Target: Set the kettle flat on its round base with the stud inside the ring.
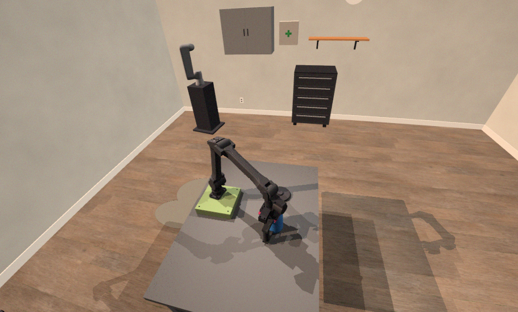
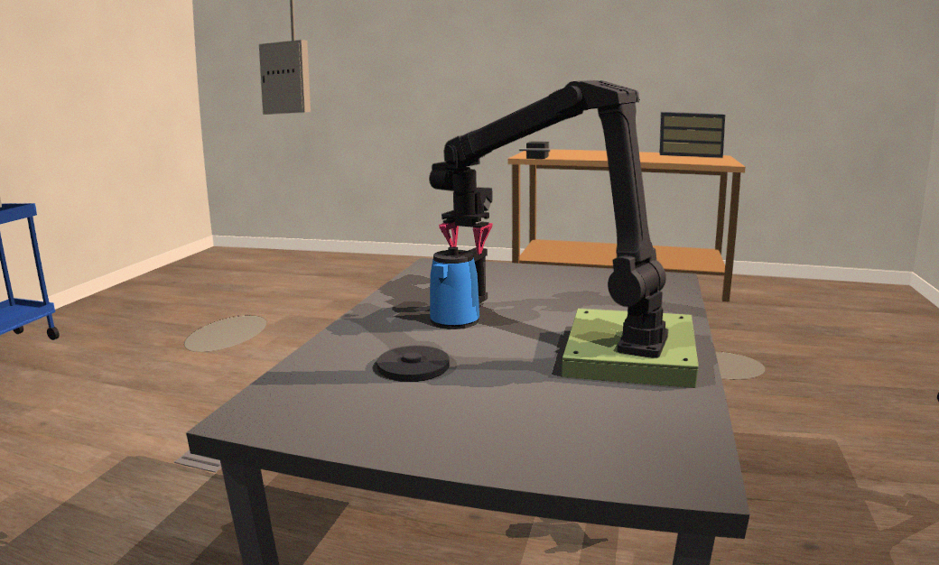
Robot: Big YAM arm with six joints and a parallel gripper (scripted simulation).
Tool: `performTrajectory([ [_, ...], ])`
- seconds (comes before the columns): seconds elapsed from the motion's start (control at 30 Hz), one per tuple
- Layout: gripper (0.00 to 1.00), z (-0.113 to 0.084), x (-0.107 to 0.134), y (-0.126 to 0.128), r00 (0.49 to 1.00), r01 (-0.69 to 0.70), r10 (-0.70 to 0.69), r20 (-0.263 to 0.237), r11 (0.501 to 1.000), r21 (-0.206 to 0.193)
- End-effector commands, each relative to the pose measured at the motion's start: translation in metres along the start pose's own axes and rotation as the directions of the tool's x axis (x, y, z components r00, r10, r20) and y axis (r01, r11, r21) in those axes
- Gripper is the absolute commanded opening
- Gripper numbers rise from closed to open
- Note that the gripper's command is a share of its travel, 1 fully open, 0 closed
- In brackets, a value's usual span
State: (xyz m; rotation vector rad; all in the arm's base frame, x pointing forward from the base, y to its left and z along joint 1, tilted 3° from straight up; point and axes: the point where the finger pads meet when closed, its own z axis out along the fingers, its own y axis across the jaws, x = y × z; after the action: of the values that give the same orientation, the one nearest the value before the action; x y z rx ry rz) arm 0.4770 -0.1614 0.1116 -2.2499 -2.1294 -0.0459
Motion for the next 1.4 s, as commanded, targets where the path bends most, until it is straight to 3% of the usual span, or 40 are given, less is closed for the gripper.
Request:
performTrajectory([
  [0.0,0.74,-0.019,0.0,0.022,1.0,0.001,0.0,0.016,0.999,-0.053],
  [0.6,0.74,-0.018,0.0,0.022,1.0,0.001,0.0,0.016,0.999,-0.052],
  [0.77,0.74,0.006,0.004,0.007,1.0,-0.001,0.001,0.004,1.0,-0.011],
  [1.03,0.74,0.023,0.005,0.007,1.0,0.0,0.0,0.004,1.0,-0.011],
  [1.37,0.74,0.023,0.004,0.01,1.0,0.0,0.0,0.005,1.0,-0.014],
])
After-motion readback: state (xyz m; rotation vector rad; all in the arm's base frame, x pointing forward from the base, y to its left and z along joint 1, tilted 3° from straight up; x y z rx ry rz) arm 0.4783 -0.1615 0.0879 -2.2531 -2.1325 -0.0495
